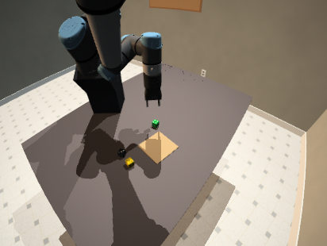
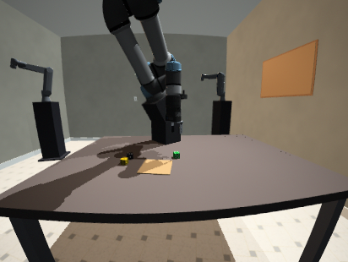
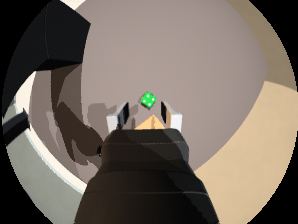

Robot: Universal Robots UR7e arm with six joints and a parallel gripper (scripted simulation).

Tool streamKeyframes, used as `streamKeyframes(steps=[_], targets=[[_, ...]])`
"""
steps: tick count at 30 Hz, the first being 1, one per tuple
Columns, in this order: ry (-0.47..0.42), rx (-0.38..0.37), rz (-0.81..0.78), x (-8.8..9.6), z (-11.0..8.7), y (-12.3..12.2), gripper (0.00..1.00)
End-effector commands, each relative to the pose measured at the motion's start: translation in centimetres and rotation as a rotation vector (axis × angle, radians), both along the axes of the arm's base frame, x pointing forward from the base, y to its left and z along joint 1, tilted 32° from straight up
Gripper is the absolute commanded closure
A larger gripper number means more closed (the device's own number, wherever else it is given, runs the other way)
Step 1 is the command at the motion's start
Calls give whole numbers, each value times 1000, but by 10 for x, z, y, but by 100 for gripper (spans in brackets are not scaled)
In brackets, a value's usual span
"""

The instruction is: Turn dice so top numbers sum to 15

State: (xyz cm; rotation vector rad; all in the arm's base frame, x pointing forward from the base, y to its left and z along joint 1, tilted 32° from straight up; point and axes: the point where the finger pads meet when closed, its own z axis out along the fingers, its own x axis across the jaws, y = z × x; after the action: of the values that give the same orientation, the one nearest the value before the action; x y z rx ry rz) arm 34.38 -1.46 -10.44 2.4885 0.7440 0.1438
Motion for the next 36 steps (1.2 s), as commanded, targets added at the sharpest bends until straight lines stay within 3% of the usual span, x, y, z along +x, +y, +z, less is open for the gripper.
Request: streamKeyframes(steps=[1, 24, 30, 36], targets=[[2, 0, -1, -1, 6, 3, 0], [-9, 11, -27, 2, 9, -3, 0], [-47, 46, -116, 11, 19, -23, 0], [-117, 100, -266, 24, 37, -62, 0]])
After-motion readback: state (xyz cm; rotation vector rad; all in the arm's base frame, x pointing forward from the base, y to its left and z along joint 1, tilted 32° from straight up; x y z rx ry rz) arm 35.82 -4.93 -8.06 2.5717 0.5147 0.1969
